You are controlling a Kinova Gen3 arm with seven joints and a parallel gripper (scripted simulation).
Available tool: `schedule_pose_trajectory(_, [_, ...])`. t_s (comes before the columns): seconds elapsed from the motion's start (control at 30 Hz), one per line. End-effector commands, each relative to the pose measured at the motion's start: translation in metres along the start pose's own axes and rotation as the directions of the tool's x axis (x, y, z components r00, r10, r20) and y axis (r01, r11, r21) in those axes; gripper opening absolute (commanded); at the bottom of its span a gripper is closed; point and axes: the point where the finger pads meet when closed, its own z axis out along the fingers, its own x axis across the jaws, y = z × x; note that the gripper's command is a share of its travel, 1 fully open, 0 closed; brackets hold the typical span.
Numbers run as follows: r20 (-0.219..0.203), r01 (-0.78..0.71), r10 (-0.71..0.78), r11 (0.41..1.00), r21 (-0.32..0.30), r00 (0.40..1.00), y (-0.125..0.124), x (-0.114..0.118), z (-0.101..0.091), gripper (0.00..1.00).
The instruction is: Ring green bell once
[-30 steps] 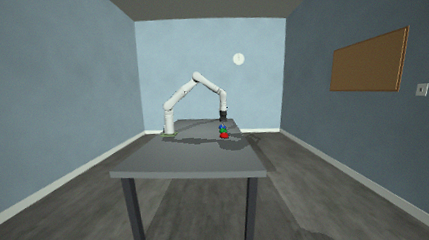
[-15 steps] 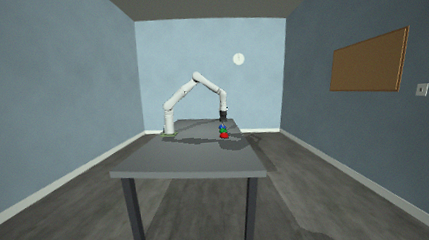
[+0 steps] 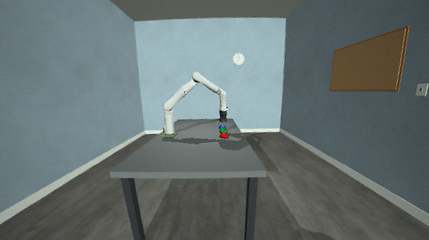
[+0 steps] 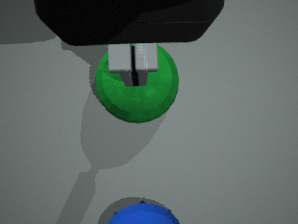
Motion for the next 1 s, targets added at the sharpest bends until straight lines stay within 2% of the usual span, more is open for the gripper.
schedule_pose_trajectory(0.0, [0.001,0.0,0.0,1.0,0.0,1.0,0.0002,-0.0003,0.0005,0.17])
schedule_pose_trajectory(0.97, [0.001,0.0,0.0,1.0,0.0,1.0,0.0002,-0.0003,-0.0037,0.17])
